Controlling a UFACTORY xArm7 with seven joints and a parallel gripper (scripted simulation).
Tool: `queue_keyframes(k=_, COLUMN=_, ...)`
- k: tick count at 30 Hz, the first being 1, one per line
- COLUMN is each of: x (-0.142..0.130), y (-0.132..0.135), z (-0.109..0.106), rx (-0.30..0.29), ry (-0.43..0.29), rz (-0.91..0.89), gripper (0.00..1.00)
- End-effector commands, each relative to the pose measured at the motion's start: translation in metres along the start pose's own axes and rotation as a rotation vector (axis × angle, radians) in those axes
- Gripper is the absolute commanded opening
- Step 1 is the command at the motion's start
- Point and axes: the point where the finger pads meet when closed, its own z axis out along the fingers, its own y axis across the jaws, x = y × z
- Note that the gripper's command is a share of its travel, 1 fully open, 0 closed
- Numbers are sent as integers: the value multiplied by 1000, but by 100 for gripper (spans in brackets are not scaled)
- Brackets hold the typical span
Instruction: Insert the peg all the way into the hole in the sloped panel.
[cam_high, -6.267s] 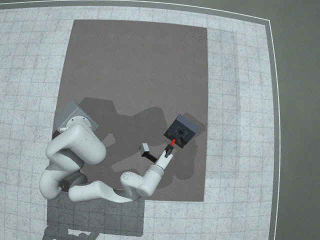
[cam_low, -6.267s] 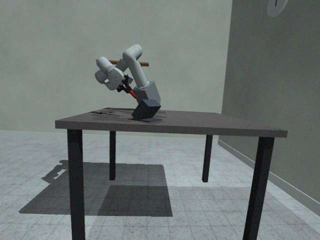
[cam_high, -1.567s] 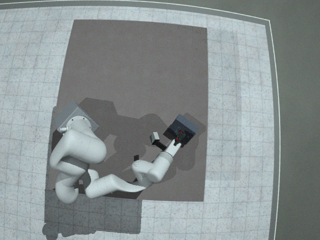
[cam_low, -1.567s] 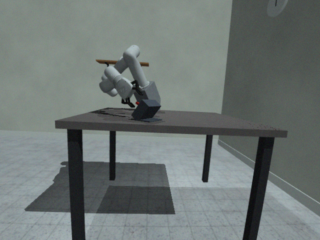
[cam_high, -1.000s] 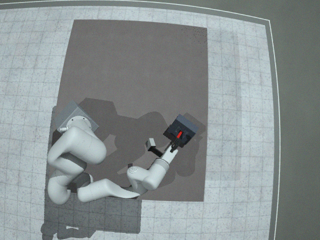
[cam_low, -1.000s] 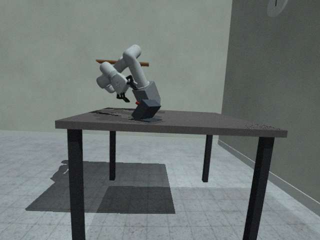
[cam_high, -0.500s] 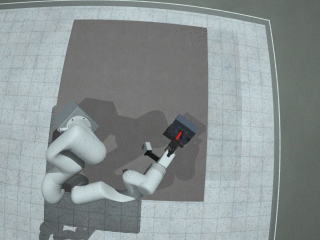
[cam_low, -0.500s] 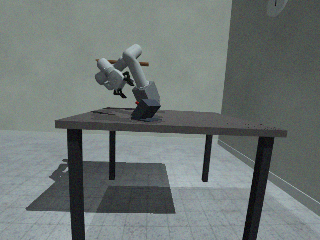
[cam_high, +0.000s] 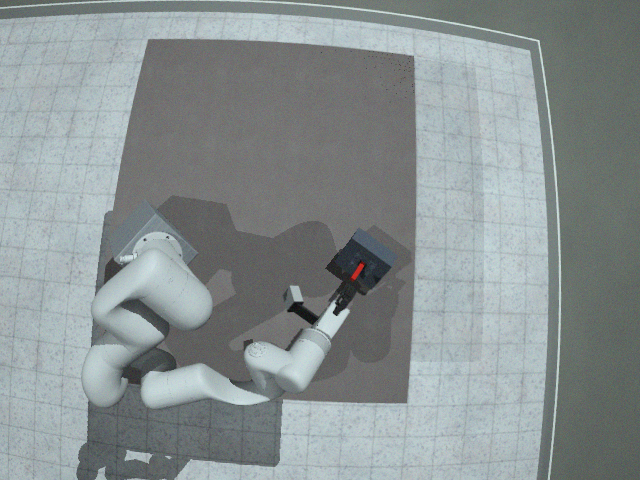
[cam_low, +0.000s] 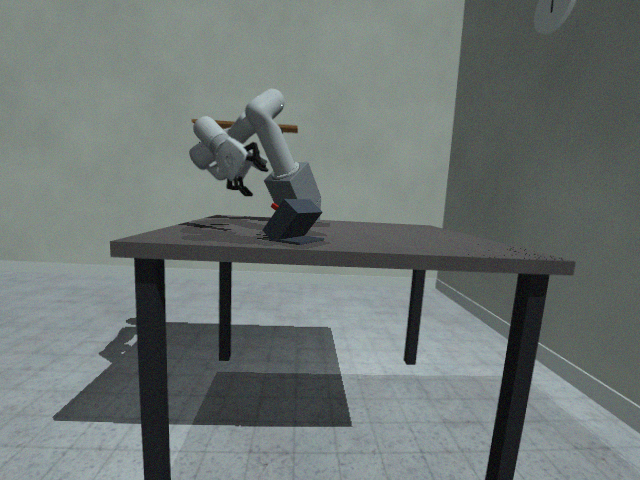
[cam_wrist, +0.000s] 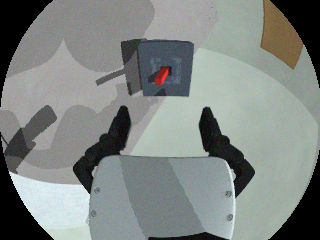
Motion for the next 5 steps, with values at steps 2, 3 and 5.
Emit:
queue_keyframes(k=2, x=0, y=1, z=-1, rx=-1, ry=-1, rz=-2, gripper=100)
queue_keyframes(k=3, x=0, y=1, z=-1, rx=-1, ry=-1, rz=-2, gripper=100)
queue_keyframes(k=5, x=0, y=1, z=-1, rx=-1, ry=-1, rz=-2, gripper=100)
